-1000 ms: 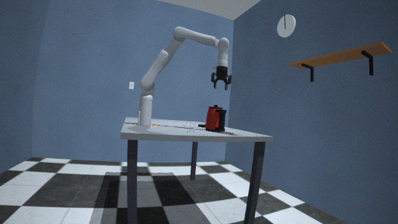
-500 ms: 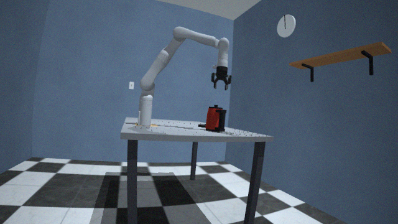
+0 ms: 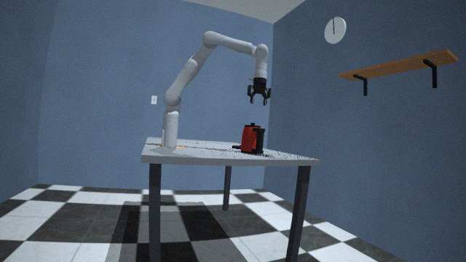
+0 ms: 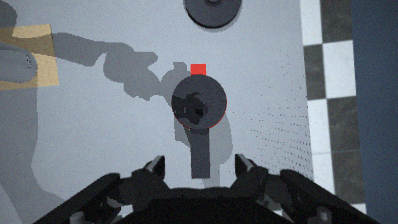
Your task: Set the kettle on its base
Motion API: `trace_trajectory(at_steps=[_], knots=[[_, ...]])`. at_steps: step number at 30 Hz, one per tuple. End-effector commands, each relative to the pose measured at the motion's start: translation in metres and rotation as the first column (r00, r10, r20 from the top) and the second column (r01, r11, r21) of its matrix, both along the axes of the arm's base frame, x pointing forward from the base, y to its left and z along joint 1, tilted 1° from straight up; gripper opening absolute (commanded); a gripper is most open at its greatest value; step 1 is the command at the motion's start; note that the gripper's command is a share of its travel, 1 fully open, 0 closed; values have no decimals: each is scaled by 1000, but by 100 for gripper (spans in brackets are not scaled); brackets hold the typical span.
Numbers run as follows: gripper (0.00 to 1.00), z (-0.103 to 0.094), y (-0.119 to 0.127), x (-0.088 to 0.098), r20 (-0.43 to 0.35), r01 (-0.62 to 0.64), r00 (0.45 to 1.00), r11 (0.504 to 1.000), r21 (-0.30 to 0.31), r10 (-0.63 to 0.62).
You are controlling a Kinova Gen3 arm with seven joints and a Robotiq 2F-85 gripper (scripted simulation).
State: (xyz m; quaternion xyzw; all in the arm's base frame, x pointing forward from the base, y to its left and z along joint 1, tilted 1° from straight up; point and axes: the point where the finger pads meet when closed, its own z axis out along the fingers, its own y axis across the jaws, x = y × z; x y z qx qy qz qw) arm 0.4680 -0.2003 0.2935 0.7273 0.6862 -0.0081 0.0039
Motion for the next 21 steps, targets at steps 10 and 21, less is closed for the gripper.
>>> trace_trajectory(at_steps=[10,21], knots=[[80,1,0,0,2,0,1000,1000,-1,0],[80,-9,0,0,2,0,1000,1000,-1,0]])
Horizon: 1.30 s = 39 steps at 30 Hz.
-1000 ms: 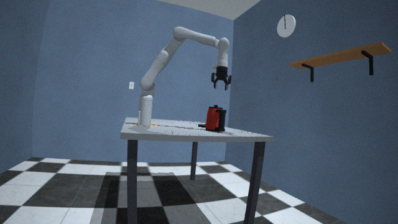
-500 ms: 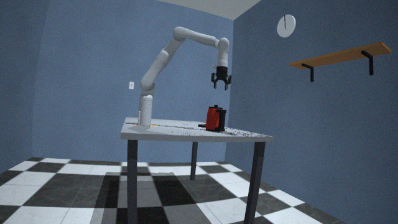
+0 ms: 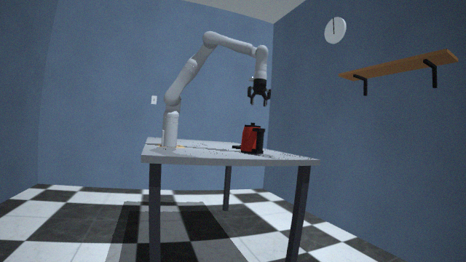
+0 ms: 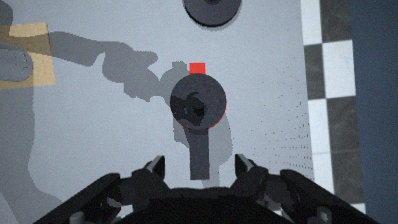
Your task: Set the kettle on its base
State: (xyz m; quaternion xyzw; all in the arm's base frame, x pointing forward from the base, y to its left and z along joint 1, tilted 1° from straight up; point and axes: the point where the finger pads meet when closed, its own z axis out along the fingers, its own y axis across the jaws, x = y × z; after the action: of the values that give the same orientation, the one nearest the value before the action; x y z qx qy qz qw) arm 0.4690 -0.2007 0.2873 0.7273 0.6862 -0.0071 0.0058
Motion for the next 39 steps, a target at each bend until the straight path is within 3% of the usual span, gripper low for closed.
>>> trace_trajectory(at_steps=[1,12,14,27,39], knots=[[80,-5,0,-1,-2,0,1000,1000,1,0],[80,-50,-1,-1,-2,0,1000,1000,1,0],[80,-50,-1,-1,-2,0,1000,1000,1,0],[80,-106,-2,-1,-2,0,1000,1000,1,0],[80,-120,-2,-1,-2,0,1000,1000,1,0]])
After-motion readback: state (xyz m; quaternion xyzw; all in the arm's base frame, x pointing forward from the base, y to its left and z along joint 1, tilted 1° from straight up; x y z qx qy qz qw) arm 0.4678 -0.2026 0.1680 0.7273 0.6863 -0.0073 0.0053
